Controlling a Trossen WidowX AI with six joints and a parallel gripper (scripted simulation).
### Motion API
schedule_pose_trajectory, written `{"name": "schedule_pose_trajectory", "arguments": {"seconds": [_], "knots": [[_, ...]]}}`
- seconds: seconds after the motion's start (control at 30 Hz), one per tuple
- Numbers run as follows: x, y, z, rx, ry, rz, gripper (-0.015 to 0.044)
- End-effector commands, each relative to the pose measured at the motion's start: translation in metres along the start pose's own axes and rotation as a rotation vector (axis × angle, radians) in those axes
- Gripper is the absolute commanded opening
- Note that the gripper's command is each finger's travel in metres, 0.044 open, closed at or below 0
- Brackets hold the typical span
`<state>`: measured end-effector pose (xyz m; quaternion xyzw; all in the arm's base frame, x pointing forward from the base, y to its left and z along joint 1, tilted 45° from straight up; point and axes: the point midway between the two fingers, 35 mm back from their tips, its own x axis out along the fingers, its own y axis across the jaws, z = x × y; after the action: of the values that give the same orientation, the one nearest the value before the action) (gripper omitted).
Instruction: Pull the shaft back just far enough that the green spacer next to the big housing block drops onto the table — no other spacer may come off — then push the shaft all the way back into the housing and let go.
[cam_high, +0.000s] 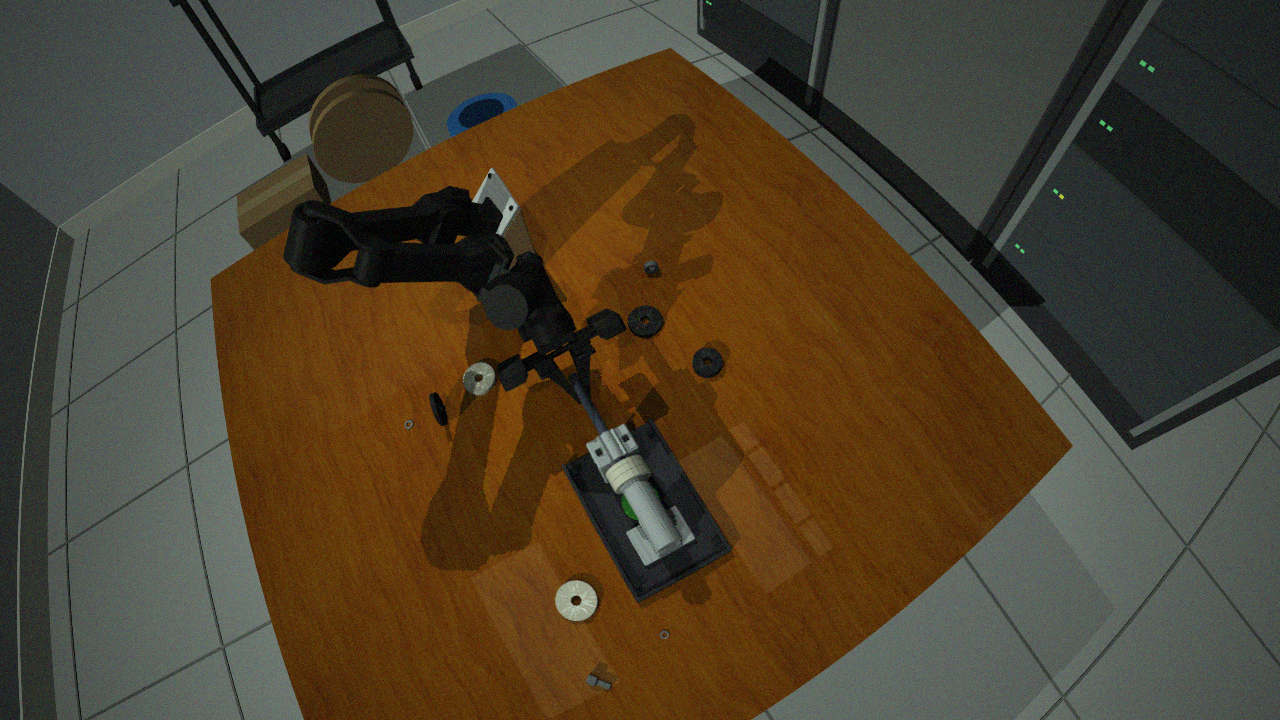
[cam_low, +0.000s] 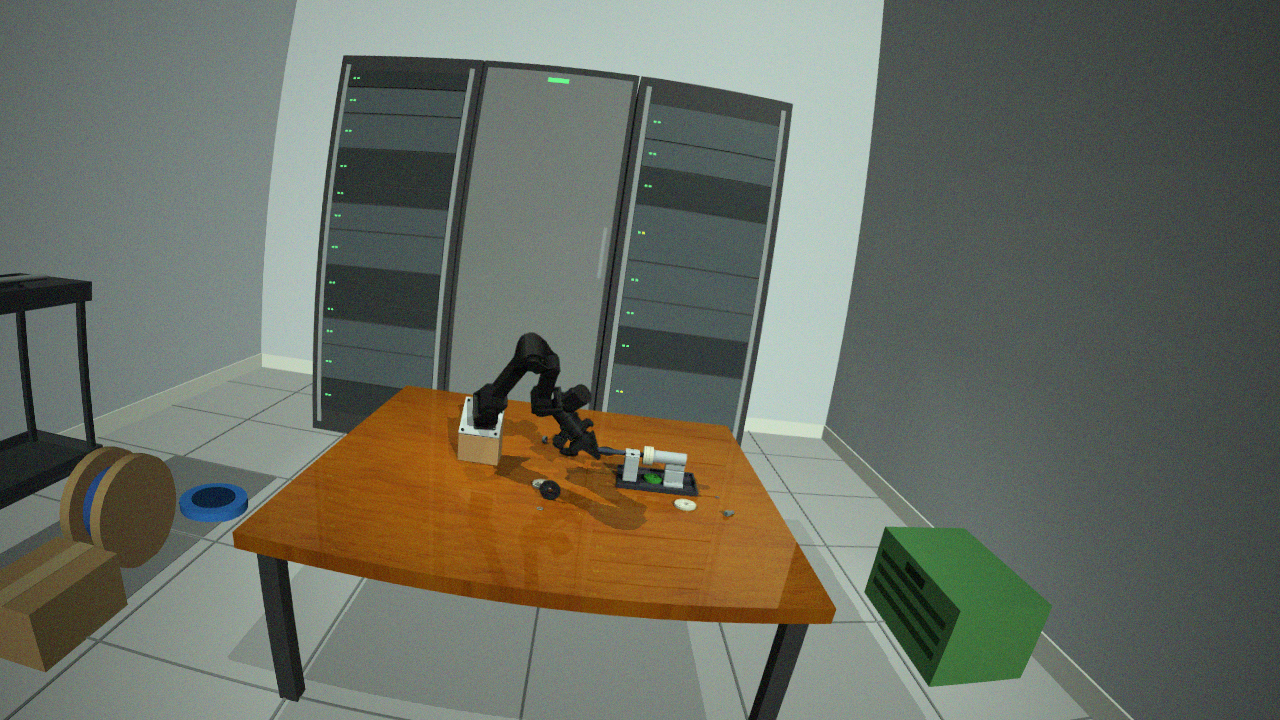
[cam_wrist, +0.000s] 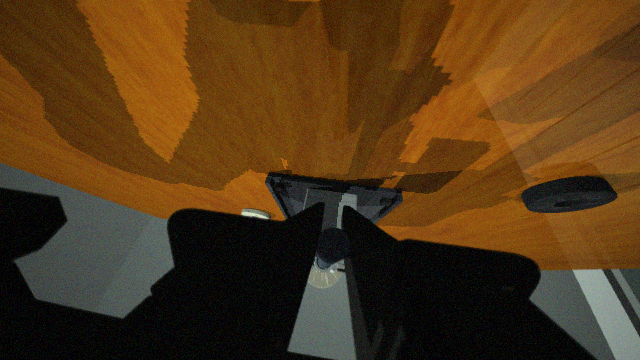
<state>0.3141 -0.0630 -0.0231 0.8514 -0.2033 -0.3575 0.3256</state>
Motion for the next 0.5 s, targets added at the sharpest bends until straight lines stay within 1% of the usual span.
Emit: {"name": "schedule_pose_trajectory", "arguments": {"seconds": [0.0, 0.47], "knots": [[0.0006, 0.0002, -0.0026, 0.005, 0.008, 0.000, 0.0000], [0.0016, 0.0003, -0.0038, 0.005, 0.008, 0.000, 0.0000]]}}
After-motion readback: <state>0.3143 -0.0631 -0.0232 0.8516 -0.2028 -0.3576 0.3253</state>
